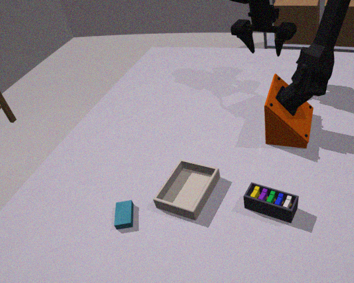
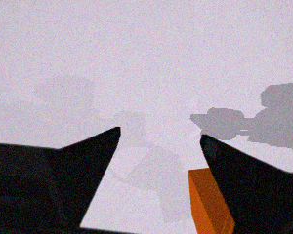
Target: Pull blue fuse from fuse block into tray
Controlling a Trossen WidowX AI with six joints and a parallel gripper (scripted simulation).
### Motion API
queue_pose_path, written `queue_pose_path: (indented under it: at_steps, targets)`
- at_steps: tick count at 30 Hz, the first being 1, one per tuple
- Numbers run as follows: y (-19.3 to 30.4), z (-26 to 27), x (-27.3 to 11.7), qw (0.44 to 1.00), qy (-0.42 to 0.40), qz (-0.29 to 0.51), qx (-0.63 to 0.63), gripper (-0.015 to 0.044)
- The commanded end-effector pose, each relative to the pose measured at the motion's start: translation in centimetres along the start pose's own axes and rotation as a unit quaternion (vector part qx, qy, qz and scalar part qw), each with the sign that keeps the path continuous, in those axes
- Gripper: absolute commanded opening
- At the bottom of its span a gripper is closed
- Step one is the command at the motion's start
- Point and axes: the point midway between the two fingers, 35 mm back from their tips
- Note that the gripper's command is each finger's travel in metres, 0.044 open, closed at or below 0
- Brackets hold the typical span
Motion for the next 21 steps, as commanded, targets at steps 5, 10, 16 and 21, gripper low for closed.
queue_pose_path:
  at_steps: [5,10,16,21]
  targets:
    - [3.3,3.0,-3.1,0.991,-0.042,-0.023,-0.122,0.0269]
    - [9.5,6.2,-6.9,0.947,-0.090,-0.055,-0.302,0.0138]
    - [18.3,7.9,-9.7,0.843,-0.124,-0.088,-0.516,0.0062]
    - [26.2,7.4,-10.6,0.715,-0.134,-0.107,-0.678,0.0062]
Point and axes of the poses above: the point midway between the two fingers, 35 mm back from their tips, its own x axis out along the fingers, its own z axis across the jaws, y = z × x, and after that the axes turned 14 degrees about -x, right-handed
